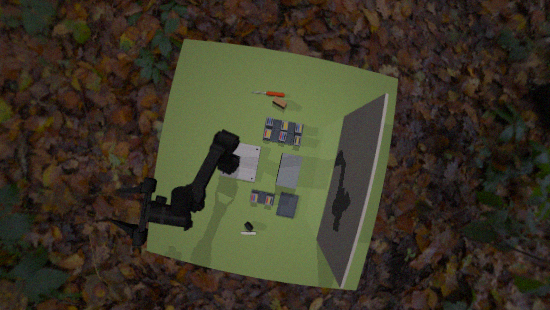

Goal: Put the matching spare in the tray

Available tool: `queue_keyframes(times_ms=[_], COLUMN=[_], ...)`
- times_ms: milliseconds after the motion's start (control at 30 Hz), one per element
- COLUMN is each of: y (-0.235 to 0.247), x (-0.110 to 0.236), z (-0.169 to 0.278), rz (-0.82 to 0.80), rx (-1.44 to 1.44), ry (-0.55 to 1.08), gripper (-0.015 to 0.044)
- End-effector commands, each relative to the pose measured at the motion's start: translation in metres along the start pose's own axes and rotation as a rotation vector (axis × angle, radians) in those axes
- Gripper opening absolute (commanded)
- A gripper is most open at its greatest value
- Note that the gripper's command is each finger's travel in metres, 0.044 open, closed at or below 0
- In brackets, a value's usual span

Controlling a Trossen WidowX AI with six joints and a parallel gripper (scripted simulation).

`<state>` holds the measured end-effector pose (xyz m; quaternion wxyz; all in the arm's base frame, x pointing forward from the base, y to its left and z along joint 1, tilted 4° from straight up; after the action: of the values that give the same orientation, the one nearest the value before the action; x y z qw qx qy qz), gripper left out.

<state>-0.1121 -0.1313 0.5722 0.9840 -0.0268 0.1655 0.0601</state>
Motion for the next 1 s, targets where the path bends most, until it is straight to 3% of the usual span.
queue_keyframes(times_ms=[0, 267, 533, 733, 967], y=[0.000, -0.008, -0.076, -0.134, -0.180], x=[0.000, 0.002, 0.035, 0.087, 0.172], z=[0.000, 0.001, 0.011, 0.015, 0.017], rz=[0.000, 0.038, 0.367, 0.647, 0.931], rx=[0.000, 0.039, 0.371, 0.698, 0.987], ry=[0.000, 0.009, 0.137, 0.340, 0.675], gripper=[0.0426, 0.0440, 0.0440, 0.0440, 0.0440])
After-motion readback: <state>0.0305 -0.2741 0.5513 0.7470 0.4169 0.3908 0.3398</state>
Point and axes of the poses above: the point midway between the two fingers, 35 mm back from their tips, its own x axis back along the fingers, its own y axis across the jaws, z = x × y, the point moved 4 cm from there along x, back along the fingers, and after that the axes turned 15 degrees about x, right-handed, at the moved point
